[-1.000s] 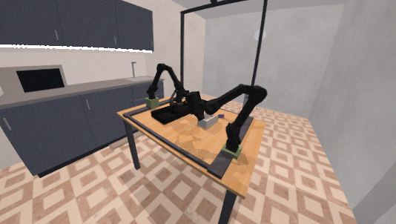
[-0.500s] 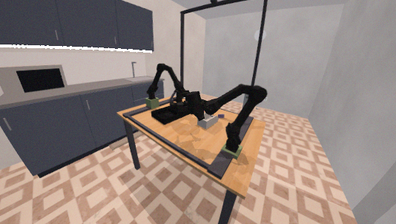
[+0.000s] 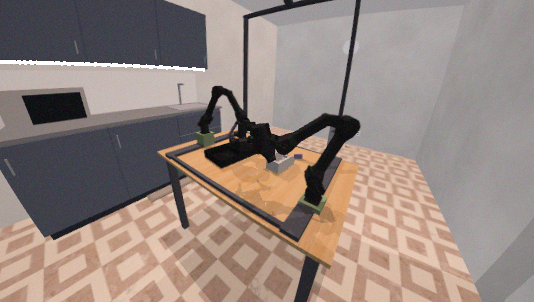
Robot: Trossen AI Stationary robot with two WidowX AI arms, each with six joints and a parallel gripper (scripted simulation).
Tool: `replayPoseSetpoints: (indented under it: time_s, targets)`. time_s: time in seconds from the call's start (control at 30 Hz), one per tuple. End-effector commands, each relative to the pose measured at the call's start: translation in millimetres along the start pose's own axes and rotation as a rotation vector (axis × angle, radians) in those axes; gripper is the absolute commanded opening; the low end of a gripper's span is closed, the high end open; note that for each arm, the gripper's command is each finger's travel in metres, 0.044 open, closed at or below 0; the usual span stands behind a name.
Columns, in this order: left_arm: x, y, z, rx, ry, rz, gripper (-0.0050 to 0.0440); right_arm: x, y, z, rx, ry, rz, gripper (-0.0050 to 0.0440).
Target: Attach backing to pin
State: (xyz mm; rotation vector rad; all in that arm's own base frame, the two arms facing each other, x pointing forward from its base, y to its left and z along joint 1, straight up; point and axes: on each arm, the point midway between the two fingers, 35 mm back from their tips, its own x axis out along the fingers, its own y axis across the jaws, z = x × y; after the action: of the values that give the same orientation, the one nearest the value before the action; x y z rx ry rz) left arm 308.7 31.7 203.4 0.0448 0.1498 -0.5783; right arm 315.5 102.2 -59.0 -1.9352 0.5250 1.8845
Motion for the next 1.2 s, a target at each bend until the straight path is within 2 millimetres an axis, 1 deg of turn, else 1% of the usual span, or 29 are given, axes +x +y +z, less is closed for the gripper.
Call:
replayPoseSetpoints:
  time_s: [0.0, 0.4, 0.43, 0.57, 0.97, 1.03, 1.07, 1.17]
  targets:
    - [-0.9, 0.8, 6.3, 0.02, -0.009, 0.003, 0.044, 14.9, 5.3, 5.2, -0.002, -0.026, 0.023, -0.005]
    - [-0.9, 0.8, 6.3, 0.02, -0.009, 0.003, 0.044, 15.4, 5.3, 5.3, -0.002, -0.026, 0.023, -0.005]
    - [-0.9, 0.8, 6.3, 0.02, -0.009, 0.003, 0.044, 7.0, -2.0, -1.2, -0.002, -0.007, 0.002, -0.005]
    - [-0.9, 0.8, 6.3, 0.02, -0.009, 0.003, 0.044, -4.3, -5.0, -4.7, -0.002, -0.014, 0.018, -0.005]
    - [-0.9, 0.8, 6.3, 0.02, -0.009, 0.003, 0.044, -3.4, -3.6, -3.4, -0.002, -0.017, 0.022, -0.005]
    - [-0.9, 0.8, 6.3, 0.02, -0.009, 0.003, 0.044, -7.7, -5.2, -4.8, -0.002, -0.014, 0.018, -0.005]
    - [-0.9, 0.8, 6.3, 0.02, -0.009, 0.003, 0.044, -16.2, -6.8, -6.3, -0.002, -0.005, 0.008, -0.005]
    - [-0.9, 0.8, 6.3, 0.02, -0.009, 0.003, 0.044, -32.9, -6.9, -6.4, -0.002, -0.005, 0.008, -0.005]
